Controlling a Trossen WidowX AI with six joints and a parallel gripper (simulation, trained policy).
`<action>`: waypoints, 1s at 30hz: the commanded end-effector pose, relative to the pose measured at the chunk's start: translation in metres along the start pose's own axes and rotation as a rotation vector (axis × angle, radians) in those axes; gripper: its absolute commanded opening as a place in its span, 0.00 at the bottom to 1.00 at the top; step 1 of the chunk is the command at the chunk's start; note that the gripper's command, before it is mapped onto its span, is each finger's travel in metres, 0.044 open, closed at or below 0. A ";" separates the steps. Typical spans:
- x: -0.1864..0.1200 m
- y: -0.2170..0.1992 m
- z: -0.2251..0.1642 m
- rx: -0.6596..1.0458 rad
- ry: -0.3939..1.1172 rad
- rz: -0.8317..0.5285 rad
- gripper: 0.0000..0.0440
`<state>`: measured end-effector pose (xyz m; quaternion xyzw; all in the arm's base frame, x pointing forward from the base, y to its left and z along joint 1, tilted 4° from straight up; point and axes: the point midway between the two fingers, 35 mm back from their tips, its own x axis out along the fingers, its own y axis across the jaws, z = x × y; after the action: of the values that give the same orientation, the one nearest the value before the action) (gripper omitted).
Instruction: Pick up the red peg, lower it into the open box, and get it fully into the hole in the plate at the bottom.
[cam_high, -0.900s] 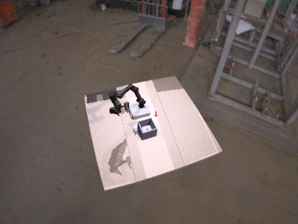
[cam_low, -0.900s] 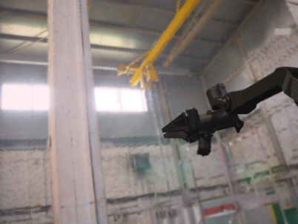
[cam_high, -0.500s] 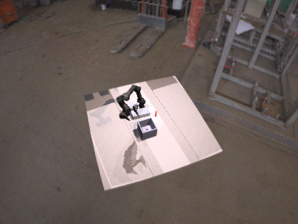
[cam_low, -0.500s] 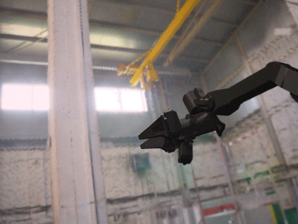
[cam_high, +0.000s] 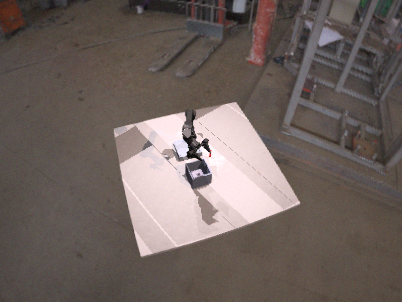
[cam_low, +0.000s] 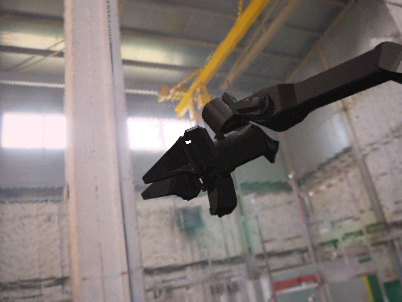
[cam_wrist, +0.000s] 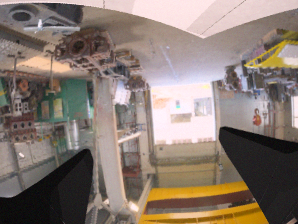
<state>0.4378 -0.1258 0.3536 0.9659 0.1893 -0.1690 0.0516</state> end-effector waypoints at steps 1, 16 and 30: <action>0.008 -0.027 0.004 -0.022 -0.039 -0.031 0.98; 0.027 -0.170 0.050 -0.182 -0.265 -0.261 0.96; 0.003 -0.270 0.112 -0.452 -0.471 -0.479 0.93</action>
<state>0.3139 0.1015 0.2445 0.8080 0.4132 -0.3407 0.2454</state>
